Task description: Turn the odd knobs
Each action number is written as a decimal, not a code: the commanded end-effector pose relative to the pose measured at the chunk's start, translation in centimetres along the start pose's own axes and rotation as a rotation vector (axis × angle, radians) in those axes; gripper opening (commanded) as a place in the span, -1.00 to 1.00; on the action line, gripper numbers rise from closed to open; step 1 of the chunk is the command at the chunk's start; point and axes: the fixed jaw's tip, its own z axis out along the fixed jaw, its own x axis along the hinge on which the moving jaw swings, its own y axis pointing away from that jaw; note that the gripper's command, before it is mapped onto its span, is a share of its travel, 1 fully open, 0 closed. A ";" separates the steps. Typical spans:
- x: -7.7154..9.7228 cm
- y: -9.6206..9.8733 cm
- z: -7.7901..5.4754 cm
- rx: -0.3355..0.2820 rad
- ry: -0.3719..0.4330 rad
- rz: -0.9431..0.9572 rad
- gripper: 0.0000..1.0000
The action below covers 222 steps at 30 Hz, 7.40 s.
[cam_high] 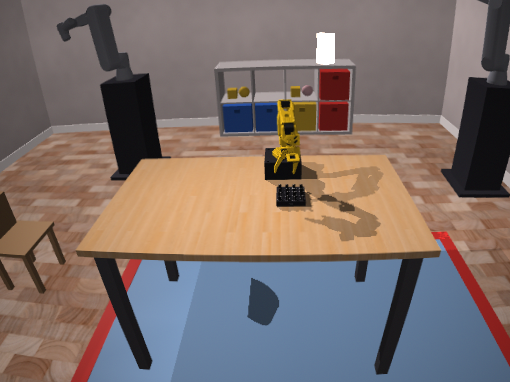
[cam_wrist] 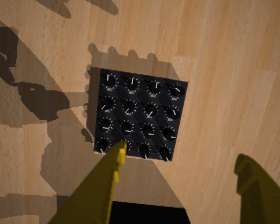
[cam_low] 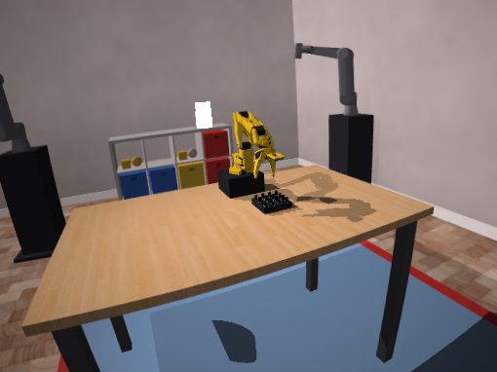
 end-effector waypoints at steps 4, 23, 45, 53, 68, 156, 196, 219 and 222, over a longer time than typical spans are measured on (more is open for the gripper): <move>1.3 0.1 0.9 -0.004 0.108 0.000 -0.20; 5.1 0.2 2.5 -0.013 0.380 0.000 -0.20; 5.4 -1.0 2.4 -0.058 0.377 -0.231 -0.44; 5.6 -1.8 2.3 -0.086 0.373 -0.375 -0.59; 5.9 -2.8 2.2 -0.124 0.365 -0.576 -0.80; -0.9 -4.5 5.5 -0.126 0.365 -0.583 -0.81; -0.5 -4.4 6.5 -0.126 0.365 -0.583 -0.81; 0.1 -4.5 6.8 -0.126 0.365 -0.583 -0.81; 0.1 -4.5 6.8 -0.126 0.365 -0.583 -0.81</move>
